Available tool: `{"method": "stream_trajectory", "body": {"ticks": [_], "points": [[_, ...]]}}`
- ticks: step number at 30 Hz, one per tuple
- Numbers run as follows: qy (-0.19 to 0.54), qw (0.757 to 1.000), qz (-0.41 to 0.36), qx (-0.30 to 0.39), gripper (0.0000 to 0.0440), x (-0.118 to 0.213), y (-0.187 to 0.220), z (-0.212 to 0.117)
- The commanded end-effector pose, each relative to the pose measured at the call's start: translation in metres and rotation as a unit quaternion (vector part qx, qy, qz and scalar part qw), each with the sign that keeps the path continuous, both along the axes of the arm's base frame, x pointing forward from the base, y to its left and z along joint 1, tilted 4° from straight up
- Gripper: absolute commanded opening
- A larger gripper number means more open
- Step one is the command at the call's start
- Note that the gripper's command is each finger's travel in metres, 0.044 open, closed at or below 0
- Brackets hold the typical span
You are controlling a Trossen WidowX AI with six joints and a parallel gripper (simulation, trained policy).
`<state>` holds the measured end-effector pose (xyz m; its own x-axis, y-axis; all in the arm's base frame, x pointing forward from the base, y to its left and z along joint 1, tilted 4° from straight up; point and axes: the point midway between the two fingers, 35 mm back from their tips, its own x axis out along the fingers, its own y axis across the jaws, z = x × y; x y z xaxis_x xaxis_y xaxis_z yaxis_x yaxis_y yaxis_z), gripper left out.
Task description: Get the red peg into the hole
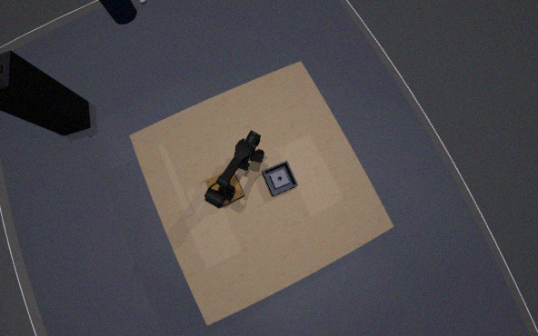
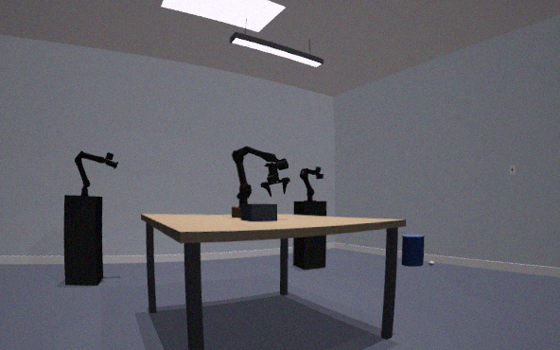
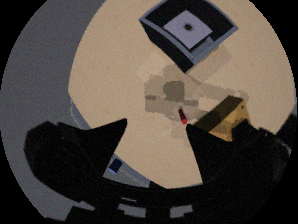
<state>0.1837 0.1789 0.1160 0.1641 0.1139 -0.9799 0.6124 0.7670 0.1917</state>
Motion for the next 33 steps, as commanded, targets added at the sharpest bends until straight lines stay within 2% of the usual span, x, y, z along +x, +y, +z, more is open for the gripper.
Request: {"method": "stream_trajectory", "body": {"ticks": [1, 12, 27, 30, 33], "points": [[0.033, 0.999, -0.028, -0.020, 0.0440, -0.010, -0.013, -0.015], [0.084, 0.991, -0.095, -0.050, 0.0425, -0.025, -0.033, -0.056], [0.084, 0.985, -0.146, -0.035, 0.0405, -0.032, -0.036, -0.113], [0.087, 0.984, -0.154, -0.035, 0.0380, -0.035, -0.037, -0.121], [0.095, 0.981, -0.163, -0.036, 0.0315, -0.039, -0.039, -0.127]]}}
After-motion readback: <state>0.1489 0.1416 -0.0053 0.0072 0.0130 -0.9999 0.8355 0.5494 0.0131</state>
